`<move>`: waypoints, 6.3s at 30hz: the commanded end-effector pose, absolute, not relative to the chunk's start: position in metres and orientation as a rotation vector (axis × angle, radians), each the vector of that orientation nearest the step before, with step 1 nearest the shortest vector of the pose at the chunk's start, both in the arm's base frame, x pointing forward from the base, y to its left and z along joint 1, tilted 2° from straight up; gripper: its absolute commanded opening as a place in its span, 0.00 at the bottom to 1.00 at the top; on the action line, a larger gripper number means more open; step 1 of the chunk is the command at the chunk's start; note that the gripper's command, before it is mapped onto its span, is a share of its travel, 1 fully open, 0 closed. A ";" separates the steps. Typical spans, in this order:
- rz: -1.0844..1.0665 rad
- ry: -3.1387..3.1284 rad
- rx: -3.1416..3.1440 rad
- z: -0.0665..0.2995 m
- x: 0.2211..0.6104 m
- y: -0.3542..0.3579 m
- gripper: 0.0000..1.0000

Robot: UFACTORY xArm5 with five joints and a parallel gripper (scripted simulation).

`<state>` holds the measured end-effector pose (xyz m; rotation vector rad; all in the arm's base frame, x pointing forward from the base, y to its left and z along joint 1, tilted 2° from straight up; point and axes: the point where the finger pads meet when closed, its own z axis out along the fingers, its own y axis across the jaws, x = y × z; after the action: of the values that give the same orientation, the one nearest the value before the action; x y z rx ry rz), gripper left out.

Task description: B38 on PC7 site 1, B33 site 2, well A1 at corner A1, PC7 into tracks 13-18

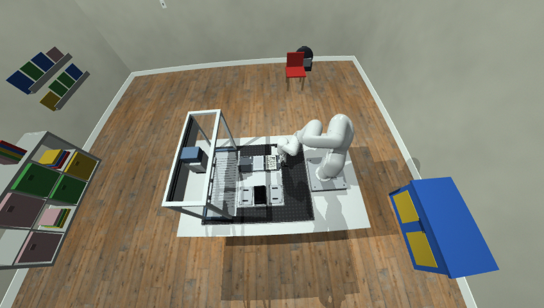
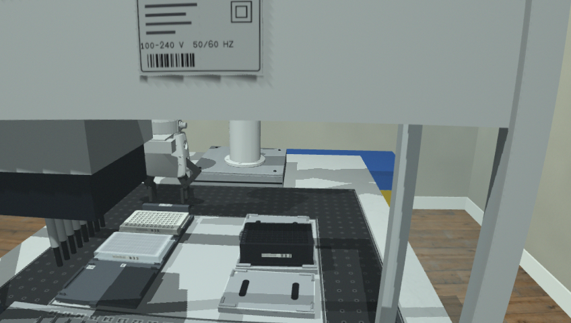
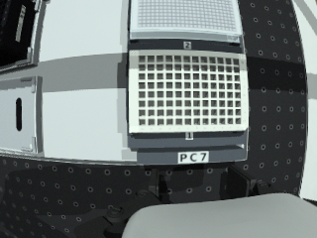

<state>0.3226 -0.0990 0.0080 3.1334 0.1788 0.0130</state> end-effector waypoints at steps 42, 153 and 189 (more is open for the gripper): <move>0.031 0.180 3.155 -0.011 0.324 -0.099 0.81; 0.032 0.180 3.155 -0.009 0.418 -0.088 0.81; 0.033 0.180 3.155 -0.009 0.450 -0.085 0.81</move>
<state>0.4455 -0.0845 -0.0100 3.1337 0.1786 0.0172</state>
